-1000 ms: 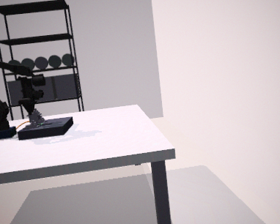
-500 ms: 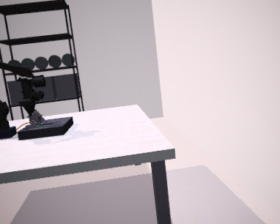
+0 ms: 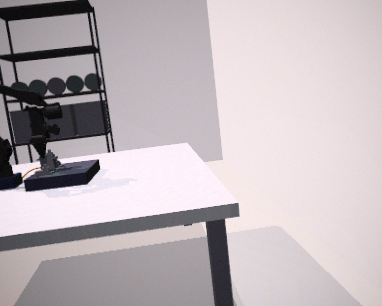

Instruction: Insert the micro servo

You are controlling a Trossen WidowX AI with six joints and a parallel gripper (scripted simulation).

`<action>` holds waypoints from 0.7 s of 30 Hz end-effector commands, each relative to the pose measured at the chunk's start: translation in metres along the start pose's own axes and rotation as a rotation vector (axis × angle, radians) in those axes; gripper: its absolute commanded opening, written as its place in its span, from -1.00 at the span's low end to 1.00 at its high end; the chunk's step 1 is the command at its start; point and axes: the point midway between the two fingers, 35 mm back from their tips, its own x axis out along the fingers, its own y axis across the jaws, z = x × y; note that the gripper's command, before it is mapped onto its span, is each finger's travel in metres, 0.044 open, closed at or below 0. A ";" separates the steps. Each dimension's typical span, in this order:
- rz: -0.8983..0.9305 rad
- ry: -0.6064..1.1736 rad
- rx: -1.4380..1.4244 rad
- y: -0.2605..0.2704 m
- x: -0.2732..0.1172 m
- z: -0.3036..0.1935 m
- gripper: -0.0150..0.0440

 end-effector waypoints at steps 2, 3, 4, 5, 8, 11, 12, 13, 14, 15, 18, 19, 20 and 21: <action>-0.002 -0.001 -0.016 0.000 0.000 0.000 -0.49; -0.002 -0.001 -0.016 0.000 0.000 0.000 -0.49; -0.002 -0.001 -0.016 0.000 0.000 0.000 -0.49; -0.002 -0.001 -0.016 -0.001 0.000 0.000 -0.49; -0.002 -0.001 -0.016 -0.003 0.000 0.000 -0.49; -0.002 -0.001 -0.016 -0.004 0.000 -0.001 -0.49; -0.002 -0.001 -0.016 -0.004 0.000 -0.001 -0.49; -0.002 -0.001 -0.016 -0.004 0.000 -0.001 -0.49; -0.002 -0.001 -0.016 -0.004 0.000 -0.001 -0.49; -0.002 -0.001 -0.016 -0.004 0.000 -0.001 -0.49; -0.002 -0.001 -0.016 -0.004 0.000 -0.001 -0.49; -0.002 -0.001 -0.016 -0.004 0.000 -0.001 -0.49; -0.002 -0.001 -0.016 -0.004 0.000 -0.001 -0.49; -0.002 -0.001 -0.016 -0.004 0.000 -0.001 -0.49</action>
